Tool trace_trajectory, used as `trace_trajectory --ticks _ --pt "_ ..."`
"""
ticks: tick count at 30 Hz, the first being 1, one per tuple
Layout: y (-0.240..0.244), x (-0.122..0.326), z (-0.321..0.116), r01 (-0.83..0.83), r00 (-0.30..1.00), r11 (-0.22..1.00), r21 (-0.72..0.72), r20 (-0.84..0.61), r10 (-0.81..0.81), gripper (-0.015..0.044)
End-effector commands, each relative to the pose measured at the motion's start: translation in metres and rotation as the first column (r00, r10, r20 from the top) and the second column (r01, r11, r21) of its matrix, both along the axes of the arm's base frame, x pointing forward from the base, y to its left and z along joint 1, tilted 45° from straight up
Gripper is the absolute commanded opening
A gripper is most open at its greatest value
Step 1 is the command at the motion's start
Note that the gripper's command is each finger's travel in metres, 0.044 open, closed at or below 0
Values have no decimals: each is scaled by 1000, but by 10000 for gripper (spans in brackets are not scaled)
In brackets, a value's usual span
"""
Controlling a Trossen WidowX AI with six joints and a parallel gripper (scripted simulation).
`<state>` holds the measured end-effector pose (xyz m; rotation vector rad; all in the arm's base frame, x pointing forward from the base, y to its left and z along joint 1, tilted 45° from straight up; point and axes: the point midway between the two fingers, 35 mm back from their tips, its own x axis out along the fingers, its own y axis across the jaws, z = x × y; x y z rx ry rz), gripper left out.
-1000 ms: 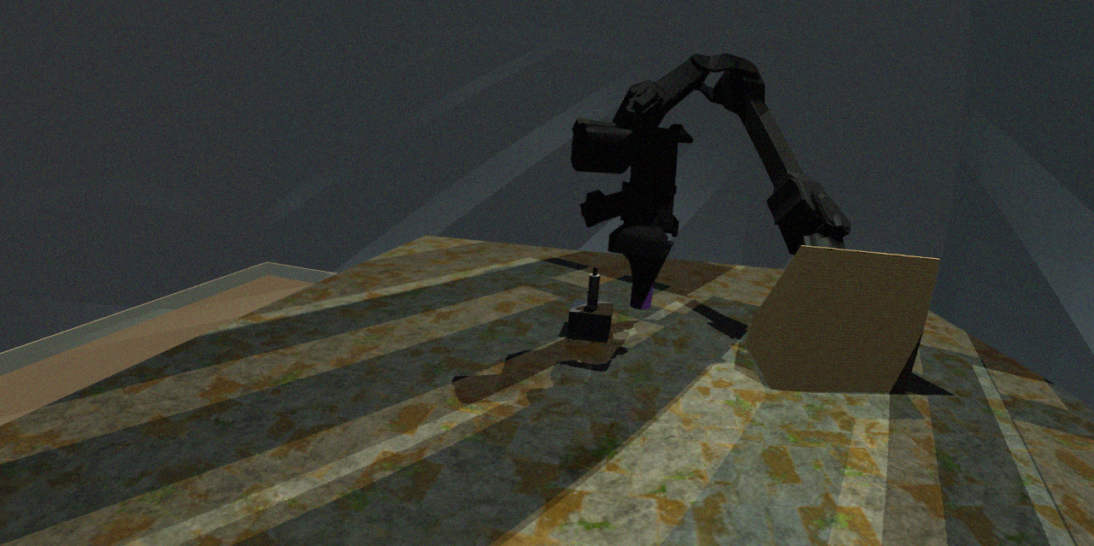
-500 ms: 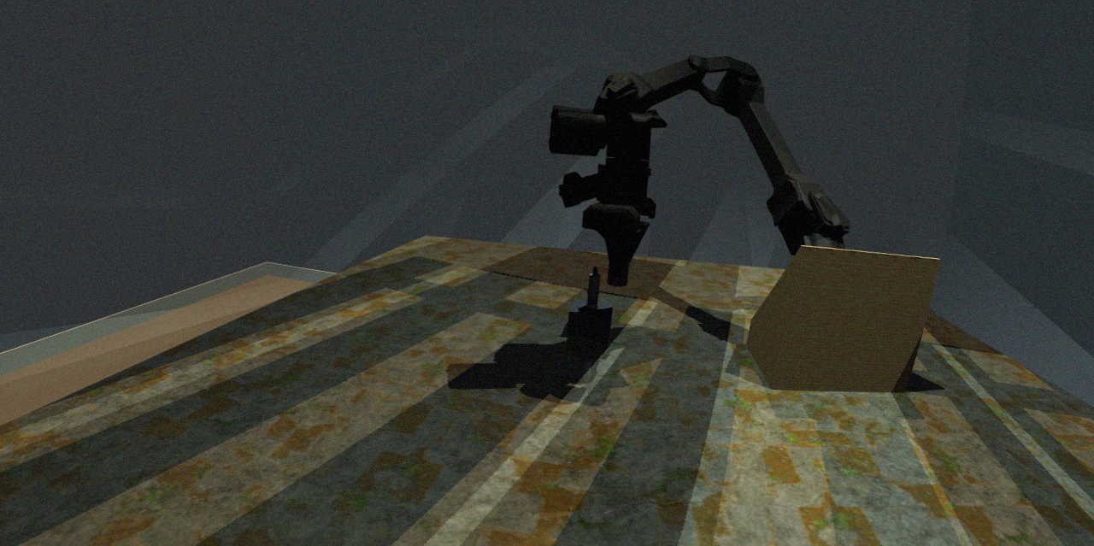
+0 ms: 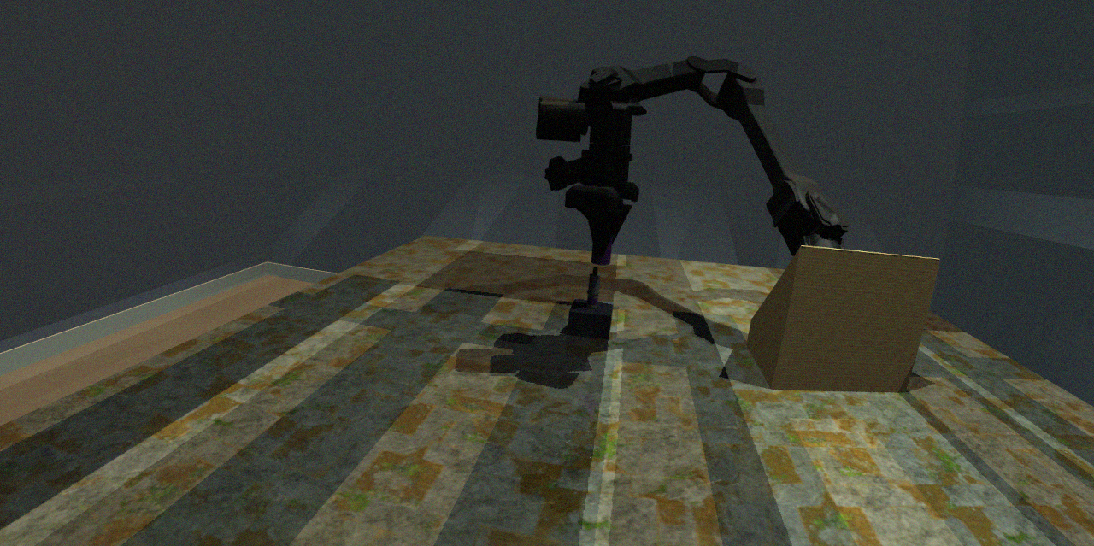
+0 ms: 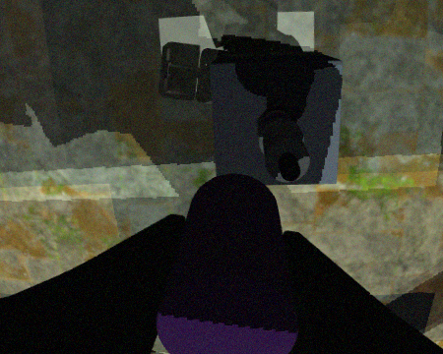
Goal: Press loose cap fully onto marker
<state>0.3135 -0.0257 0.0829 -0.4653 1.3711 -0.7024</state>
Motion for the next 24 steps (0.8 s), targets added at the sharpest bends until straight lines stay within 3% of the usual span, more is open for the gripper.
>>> trace_trajectory --ticks 1,24 --pt "-6 6 13 -3 1000 1000 -8 -1 3 0" --pt "-23 10 2 -3 1000 1000 -8 -1 3 0"
